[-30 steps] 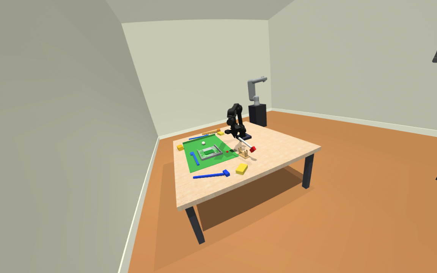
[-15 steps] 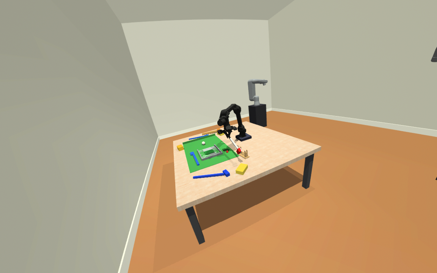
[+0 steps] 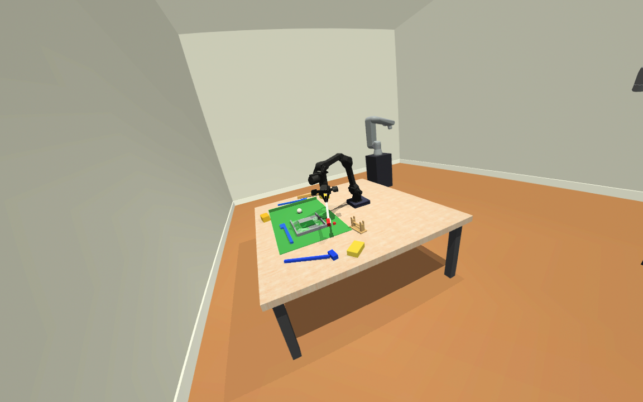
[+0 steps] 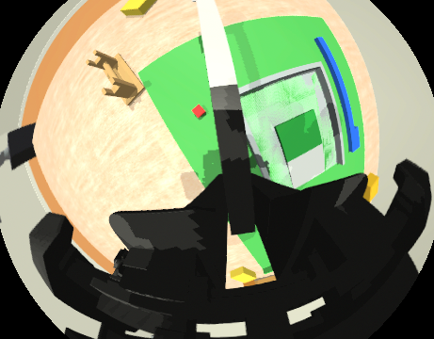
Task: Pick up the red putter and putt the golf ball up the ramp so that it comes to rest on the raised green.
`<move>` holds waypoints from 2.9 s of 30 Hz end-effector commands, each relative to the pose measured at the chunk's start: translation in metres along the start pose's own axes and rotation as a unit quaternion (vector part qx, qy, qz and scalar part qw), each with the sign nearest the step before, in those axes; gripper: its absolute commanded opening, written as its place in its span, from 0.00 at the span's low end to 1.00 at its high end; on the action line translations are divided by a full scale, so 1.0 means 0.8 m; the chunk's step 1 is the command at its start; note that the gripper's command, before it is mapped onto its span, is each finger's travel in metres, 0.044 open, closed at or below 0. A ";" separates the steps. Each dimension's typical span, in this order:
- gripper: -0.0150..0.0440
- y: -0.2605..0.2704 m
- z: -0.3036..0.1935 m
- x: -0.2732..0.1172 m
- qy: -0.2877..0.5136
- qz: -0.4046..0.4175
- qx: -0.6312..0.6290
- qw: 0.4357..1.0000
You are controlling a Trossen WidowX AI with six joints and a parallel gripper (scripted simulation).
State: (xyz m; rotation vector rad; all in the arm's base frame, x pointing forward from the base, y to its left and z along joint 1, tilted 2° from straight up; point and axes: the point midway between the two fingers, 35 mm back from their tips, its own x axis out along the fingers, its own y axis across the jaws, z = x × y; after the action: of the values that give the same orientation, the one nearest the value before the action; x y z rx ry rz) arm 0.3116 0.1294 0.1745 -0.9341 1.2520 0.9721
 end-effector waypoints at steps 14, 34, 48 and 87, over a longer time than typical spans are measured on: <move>0.25 -0.067 -0.107 -0.004 -0.006 -0.011 0.158 0.987; 0.25 -0.101 -0.247 -0.006 0.004 -0.015 0.334 0.942; 0.25 -0.098 -0.353 -0.006 0.018 -0.021 0.448 0.894; 0.25 -0.066 -0.463 0.039 0.023 -0.017 0.576 0.817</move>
State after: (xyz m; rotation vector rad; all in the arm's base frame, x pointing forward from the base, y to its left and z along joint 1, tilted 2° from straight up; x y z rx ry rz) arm 0.2450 -0.2341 0.1175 -0.0006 1.5317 0.0322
